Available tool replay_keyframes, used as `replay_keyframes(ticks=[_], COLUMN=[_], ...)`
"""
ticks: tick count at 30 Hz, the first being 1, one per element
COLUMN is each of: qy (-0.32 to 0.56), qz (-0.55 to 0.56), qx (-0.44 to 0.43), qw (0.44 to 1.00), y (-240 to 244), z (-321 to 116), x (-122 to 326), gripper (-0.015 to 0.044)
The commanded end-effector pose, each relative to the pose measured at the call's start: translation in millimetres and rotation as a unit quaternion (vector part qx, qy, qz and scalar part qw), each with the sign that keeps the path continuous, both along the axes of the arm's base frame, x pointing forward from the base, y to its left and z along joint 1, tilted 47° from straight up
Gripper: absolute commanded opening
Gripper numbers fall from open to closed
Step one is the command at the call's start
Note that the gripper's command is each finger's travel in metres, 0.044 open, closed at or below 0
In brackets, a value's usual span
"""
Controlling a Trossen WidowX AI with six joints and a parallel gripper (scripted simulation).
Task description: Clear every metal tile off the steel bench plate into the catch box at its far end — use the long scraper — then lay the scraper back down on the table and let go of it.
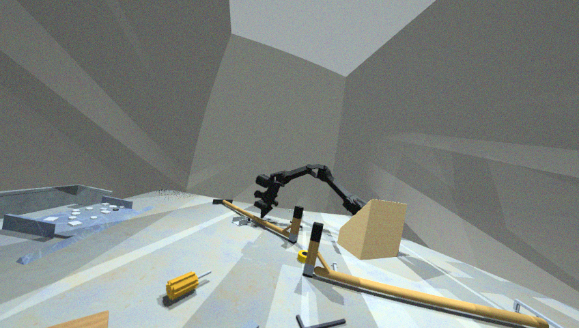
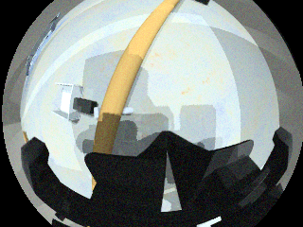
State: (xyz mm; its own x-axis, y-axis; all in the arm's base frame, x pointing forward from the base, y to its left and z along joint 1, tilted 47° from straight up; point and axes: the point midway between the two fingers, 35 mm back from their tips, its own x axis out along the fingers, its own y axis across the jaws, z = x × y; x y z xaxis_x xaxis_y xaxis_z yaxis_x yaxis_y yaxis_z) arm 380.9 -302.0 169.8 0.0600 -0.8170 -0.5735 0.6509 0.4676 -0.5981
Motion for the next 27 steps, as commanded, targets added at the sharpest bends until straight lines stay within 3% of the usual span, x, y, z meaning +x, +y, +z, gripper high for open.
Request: replay_keyframes(ticks=[1,27], qy=[0.001,0.001], qz=[0.002,0.002], qx=[0.001,0.002], qw=[1.000,1.000], y=[-1,4], z=[-3,-11], x=[2,26], gripper=[0.0000,0.0000])
